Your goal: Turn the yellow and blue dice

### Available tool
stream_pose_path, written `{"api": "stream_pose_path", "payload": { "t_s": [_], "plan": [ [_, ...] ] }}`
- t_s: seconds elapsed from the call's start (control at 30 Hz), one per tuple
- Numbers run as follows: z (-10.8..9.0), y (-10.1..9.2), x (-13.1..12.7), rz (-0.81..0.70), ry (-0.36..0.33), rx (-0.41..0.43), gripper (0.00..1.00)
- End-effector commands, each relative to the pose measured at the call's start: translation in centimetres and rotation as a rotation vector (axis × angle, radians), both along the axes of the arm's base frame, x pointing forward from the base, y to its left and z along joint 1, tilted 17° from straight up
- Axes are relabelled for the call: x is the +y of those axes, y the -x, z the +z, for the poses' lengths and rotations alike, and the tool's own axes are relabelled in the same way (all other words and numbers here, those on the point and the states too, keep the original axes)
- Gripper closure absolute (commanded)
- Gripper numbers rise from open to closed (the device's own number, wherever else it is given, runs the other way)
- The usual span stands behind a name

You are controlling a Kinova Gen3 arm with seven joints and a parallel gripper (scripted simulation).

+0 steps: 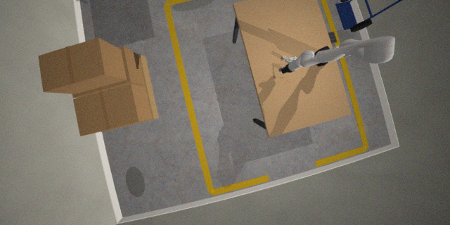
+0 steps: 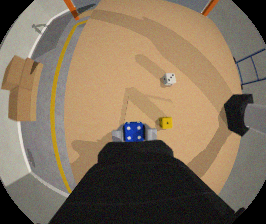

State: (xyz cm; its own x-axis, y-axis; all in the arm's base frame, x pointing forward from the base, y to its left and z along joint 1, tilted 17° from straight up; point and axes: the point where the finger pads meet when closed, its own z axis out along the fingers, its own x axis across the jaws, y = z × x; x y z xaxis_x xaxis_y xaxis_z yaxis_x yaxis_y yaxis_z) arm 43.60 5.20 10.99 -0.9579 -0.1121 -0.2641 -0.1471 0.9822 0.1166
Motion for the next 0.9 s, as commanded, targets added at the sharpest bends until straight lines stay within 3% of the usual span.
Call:
{"api": "stream_pose_path", "payload": {
  "t_s": [0.0,0.27,0.63,0.87],
  "plan": [
    [-0.6,-0.1,-0.1,-0.003,0.002,0.004,0.43],
    [-2.8,-0.7,0.3,-0.003,0.002,0.004,0.43],
    [-7.6,-1.9,1.0,-0.003,0.002,0.004,0.43],
    [-8.6,-2.2,1.2,-0.003,0.002,0.004,0.43]
  ]
}}
